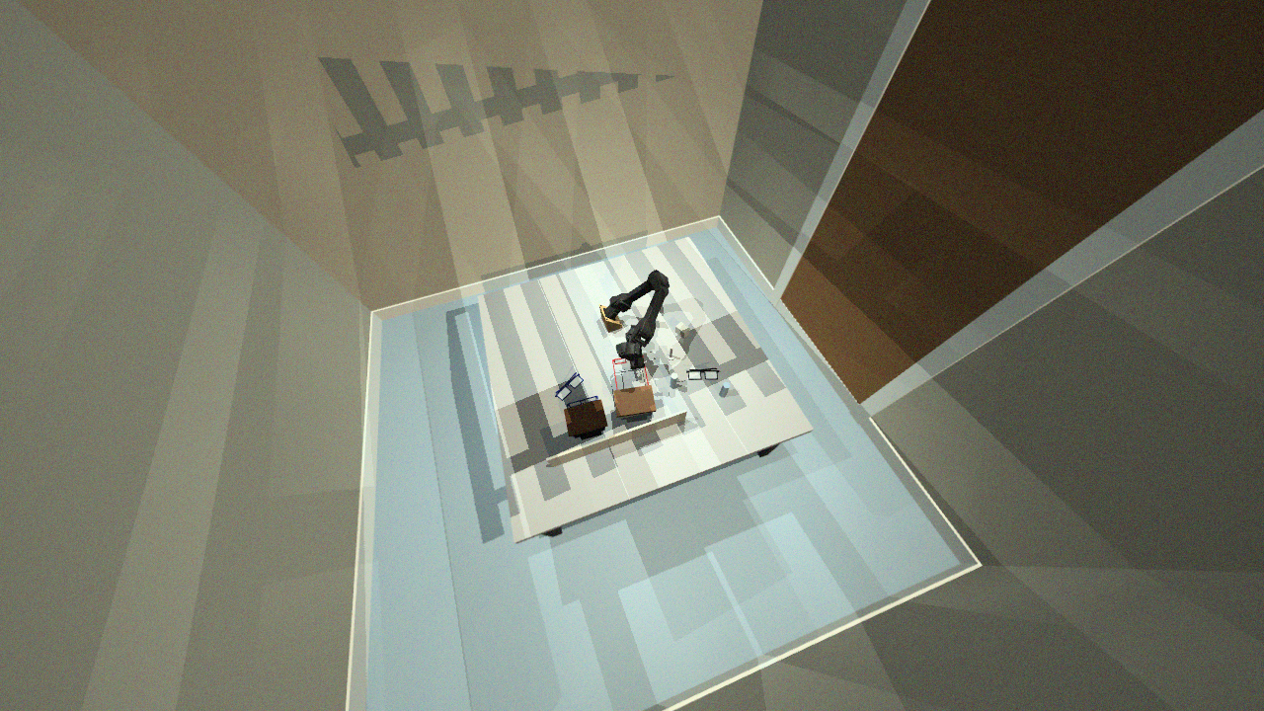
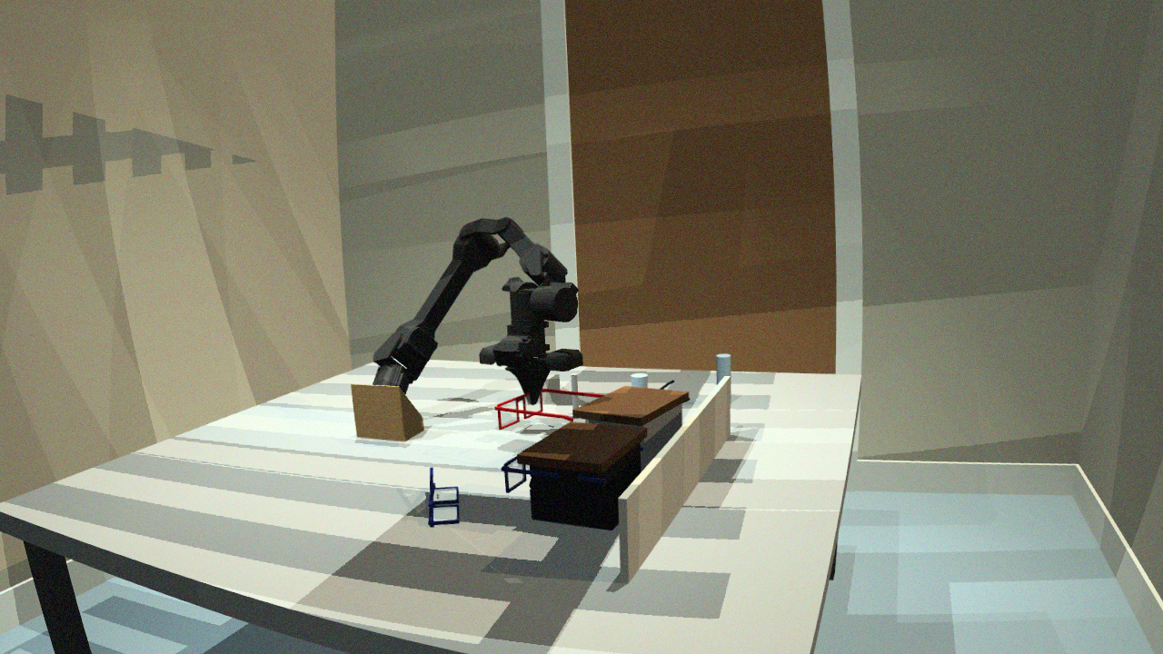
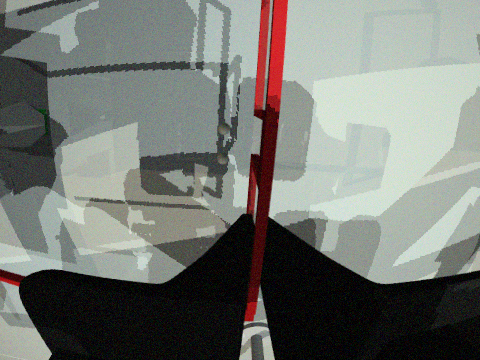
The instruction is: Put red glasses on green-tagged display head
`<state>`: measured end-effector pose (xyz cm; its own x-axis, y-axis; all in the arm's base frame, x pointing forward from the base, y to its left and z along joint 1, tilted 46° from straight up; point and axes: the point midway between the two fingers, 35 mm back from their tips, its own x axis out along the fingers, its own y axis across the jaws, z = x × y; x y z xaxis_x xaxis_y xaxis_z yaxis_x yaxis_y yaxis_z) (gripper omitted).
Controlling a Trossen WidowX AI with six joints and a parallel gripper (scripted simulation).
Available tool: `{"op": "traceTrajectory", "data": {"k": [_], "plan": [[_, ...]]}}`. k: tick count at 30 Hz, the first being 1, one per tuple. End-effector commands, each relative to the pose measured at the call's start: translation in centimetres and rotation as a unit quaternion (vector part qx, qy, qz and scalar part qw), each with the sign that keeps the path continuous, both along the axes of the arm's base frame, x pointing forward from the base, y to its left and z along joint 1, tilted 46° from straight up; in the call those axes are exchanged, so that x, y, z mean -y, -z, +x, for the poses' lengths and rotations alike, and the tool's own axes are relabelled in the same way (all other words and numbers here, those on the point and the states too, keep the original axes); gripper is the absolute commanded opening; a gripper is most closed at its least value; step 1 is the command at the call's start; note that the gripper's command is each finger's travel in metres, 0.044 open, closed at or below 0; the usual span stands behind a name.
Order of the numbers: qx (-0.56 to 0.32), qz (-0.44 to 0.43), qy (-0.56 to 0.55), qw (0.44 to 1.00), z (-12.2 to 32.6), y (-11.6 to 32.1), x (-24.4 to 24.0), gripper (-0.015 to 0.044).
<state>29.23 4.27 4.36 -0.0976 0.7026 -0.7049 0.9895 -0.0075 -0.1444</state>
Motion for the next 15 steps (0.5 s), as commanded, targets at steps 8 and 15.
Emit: {"op": "traceTrajectory", "data": {"k": [8,15], "plan": [[-0.003,0.003,0.002,1.0,1.6,0.3,0.0,0.0],[-0.003,0.003,0.002,1.0,2.6,0.5,0.0,0.0]]}}
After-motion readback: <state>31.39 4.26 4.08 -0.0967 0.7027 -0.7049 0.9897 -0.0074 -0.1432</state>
